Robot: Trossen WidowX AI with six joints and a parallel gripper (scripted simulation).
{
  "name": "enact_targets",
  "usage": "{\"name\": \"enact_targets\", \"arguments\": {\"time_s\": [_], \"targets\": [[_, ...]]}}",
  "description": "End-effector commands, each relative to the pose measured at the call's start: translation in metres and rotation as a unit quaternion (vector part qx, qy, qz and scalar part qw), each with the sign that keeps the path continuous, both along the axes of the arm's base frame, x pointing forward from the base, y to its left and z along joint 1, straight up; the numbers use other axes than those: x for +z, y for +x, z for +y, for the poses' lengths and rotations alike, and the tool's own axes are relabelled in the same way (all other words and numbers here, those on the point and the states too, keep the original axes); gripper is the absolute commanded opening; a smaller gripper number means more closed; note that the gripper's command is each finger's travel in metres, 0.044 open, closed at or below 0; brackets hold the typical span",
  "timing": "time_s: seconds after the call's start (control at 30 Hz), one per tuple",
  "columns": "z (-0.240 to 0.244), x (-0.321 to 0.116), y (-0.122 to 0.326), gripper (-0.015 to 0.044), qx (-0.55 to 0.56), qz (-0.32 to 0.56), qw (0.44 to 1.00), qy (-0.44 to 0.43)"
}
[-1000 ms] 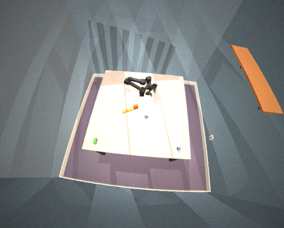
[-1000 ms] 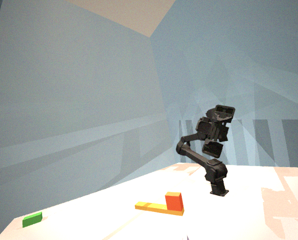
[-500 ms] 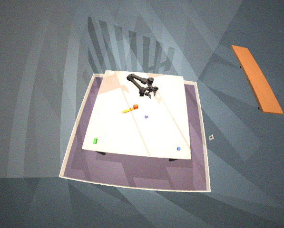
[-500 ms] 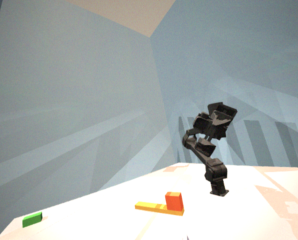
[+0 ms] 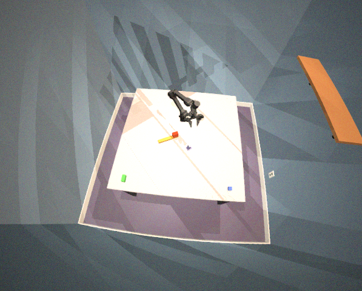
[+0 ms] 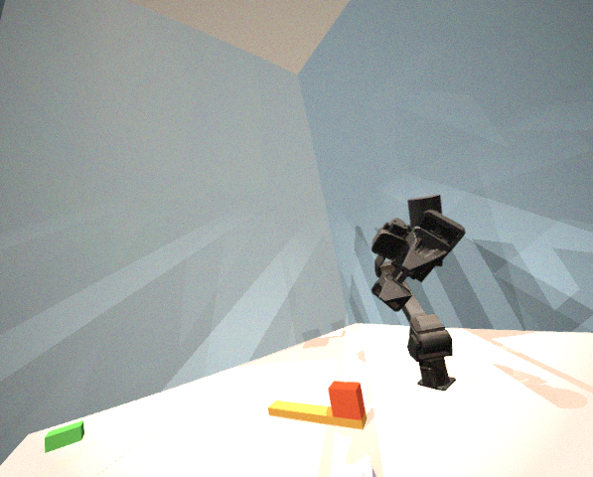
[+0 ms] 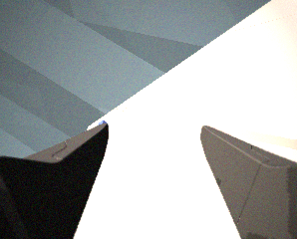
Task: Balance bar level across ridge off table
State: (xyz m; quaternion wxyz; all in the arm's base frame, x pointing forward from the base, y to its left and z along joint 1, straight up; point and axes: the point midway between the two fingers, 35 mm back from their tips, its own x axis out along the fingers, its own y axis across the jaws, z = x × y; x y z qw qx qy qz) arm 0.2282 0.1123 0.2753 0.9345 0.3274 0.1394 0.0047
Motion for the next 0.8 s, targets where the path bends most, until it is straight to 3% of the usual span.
{"name": "enact_targets", "arguments": {"time_s": [0.0,0.77], "targets": [[-0.006,-0.004,0.011,0.0315,-0.013,0.026,0.999,-0.026],[-0.058,-0.032,0.051,0.0315,-0.085,0.185,0.974,-0.104]]}}
